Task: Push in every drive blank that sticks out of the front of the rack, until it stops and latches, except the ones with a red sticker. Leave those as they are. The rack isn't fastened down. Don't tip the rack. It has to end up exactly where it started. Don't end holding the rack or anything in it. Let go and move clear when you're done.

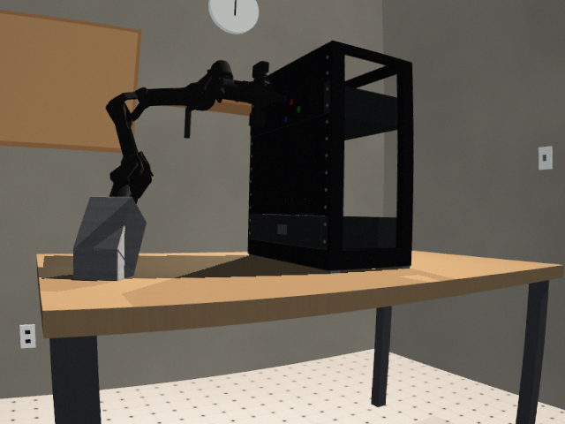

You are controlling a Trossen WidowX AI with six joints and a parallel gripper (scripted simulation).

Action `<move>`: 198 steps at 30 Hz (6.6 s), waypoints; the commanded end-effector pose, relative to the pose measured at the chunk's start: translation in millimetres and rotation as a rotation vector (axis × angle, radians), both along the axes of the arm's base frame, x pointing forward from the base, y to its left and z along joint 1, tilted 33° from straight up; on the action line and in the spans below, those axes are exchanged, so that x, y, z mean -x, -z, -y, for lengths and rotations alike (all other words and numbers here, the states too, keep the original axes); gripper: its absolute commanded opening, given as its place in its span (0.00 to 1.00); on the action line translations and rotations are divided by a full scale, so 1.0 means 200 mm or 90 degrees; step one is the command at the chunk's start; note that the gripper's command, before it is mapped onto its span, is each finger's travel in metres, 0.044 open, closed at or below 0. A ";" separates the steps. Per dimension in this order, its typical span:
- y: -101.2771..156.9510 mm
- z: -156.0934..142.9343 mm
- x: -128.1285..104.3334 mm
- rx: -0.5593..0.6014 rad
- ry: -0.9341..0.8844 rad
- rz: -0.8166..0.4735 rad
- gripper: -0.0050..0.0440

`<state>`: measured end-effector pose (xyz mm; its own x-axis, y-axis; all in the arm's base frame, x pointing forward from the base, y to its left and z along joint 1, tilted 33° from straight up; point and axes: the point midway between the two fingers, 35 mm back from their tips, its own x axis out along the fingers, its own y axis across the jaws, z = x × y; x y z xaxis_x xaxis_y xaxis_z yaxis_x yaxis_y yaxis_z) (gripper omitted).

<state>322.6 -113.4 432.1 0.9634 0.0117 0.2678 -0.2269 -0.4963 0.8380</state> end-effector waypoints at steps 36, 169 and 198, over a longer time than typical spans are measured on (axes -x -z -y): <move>-0.08 -0.02 0.00 0.013 0.002 0.019 0.10; -0.13 -0.03 -0.04 0.013 0.002 0.019 0.10; -0.15 -0.03 -0.06 0.013 0.002 0.019 0.10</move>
